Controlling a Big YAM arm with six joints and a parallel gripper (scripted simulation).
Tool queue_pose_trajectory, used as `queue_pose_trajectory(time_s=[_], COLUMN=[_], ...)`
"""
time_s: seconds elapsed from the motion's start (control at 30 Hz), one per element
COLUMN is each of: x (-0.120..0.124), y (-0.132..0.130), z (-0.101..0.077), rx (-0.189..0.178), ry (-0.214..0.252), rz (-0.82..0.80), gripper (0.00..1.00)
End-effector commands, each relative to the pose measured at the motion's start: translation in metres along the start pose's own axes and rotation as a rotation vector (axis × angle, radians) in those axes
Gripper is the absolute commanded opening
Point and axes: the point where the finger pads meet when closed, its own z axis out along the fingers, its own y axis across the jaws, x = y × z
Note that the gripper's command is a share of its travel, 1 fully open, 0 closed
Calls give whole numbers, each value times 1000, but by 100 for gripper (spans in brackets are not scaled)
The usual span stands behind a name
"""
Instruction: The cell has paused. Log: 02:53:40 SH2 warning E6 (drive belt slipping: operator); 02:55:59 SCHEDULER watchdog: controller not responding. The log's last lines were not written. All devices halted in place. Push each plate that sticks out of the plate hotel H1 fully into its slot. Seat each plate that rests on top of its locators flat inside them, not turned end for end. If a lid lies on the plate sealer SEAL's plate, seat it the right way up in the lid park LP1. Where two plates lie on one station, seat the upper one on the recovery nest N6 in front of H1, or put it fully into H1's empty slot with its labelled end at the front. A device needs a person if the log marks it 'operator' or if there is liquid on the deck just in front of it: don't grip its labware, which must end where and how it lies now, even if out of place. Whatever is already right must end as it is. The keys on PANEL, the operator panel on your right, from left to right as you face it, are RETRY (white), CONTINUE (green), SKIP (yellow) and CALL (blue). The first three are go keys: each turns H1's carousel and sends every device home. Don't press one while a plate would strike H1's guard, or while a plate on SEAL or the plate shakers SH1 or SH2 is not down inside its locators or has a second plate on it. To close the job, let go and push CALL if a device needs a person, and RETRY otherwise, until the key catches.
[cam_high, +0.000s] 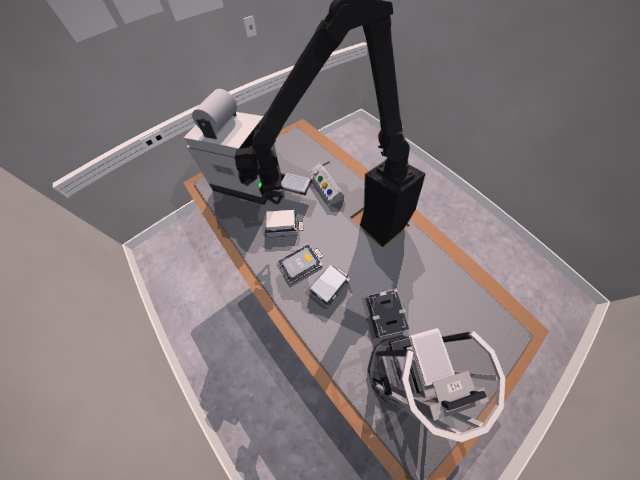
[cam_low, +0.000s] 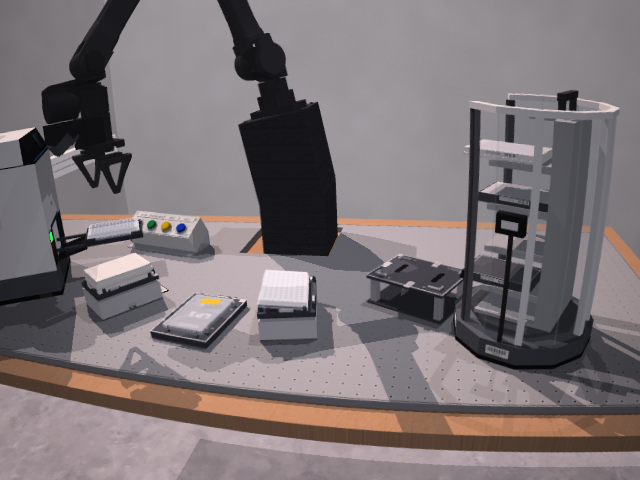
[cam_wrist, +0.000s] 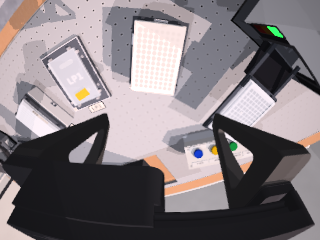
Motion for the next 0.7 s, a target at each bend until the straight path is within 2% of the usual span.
queue_pose_trajectory(time_s=[0.0, 0.67], x=[-19, -35], y=[10, 70], z=[-3, -3], rx=[3, 1], ry=[-12, -13], rz=[2, 2], gripper=[100, 100])
